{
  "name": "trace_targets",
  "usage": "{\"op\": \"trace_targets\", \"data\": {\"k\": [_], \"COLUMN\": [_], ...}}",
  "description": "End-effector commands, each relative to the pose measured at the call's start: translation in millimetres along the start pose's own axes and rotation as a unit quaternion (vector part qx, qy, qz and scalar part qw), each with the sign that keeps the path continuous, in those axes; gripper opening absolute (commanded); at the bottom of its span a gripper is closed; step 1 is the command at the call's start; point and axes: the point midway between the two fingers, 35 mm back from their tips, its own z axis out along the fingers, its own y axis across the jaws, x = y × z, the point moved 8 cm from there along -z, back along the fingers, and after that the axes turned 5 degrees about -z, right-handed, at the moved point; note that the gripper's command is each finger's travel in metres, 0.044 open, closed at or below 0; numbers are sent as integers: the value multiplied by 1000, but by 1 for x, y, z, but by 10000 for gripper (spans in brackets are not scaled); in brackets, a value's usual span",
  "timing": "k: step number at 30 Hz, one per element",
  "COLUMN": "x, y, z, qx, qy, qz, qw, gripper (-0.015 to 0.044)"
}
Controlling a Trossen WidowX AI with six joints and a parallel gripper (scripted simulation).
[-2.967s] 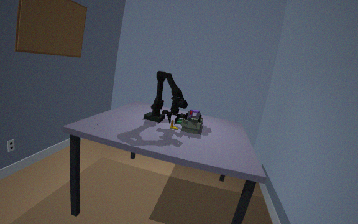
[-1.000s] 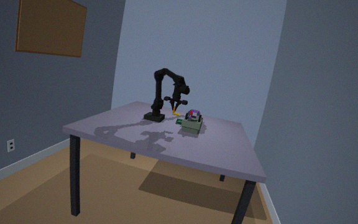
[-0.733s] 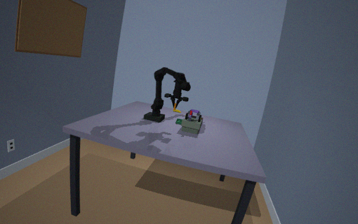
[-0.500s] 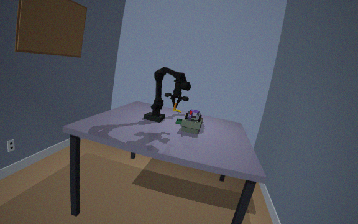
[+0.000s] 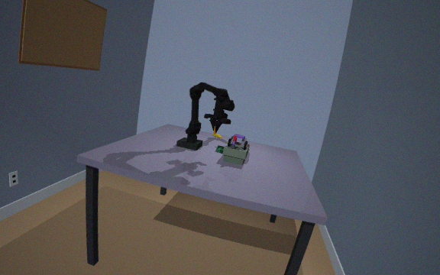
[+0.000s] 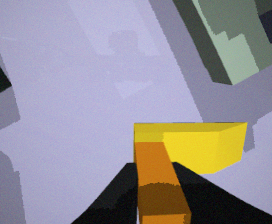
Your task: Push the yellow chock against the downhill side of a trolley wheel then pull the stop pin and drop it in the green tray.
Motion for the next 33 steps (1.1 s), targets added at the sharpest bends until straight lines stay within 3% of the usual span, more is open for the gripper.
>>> {"op": "trace_targets", "data": {"k": [1,14,27,33], "x": [0,0,0,0], "y": [0,0,0,0], "z": [0,0,0,0], "qx": [-2,-3,-3,-4], "qy": [-1,0,1,1], "qz": [67,284,487,509], "qw": [998,959,873,861], "gripper": [0,0,0,0]}}
